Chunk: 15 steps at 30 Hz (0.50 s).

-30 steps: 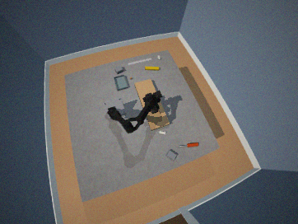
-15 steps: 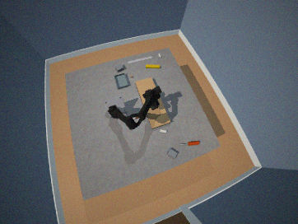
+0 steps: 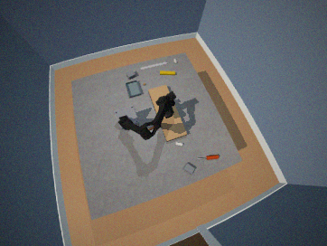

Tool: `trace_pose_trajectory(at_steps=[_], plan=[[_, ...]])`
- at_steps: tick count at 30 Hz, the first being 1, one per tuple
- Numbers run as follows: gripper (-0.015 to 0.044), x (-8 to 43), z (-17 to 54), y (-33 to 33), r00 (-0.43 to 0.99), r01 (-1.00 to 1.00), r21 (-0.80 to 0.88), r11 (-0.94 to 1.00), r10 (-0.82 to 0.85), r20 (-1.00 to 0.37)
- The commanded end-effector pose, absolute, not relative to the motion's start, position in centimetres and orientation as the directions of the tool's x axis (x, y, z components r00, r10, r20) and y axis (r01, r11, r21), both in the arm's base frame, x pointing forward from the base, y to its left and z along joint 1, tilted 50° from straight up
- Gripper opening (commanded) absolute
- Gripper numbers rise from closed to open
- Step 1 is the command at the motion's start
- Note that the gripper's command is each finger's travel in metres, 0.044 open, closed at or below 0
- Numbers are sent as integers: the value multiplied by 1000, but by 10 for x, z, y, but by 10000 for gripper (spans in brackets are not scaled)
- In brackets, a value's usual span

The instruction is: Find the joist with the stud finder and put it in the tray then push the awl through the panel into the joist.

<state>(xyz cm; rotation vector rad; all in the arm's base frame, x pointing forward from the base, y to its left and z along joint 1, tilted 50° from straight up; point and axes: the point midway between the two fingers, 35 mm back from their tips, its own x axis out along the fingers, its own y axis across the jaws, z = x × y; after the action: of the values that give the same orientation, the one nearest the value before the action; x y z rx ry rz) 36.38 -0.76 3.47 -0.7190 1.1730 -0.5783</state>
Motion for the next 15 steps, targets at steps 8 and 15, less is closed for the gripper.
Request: trace_pose_trajectory(at_steps=[8,15], plan=[[0,364,20,5,292,34,-756,654,-730,-618],[0,365,13,12,292,34,-755,655,-729,-619]])
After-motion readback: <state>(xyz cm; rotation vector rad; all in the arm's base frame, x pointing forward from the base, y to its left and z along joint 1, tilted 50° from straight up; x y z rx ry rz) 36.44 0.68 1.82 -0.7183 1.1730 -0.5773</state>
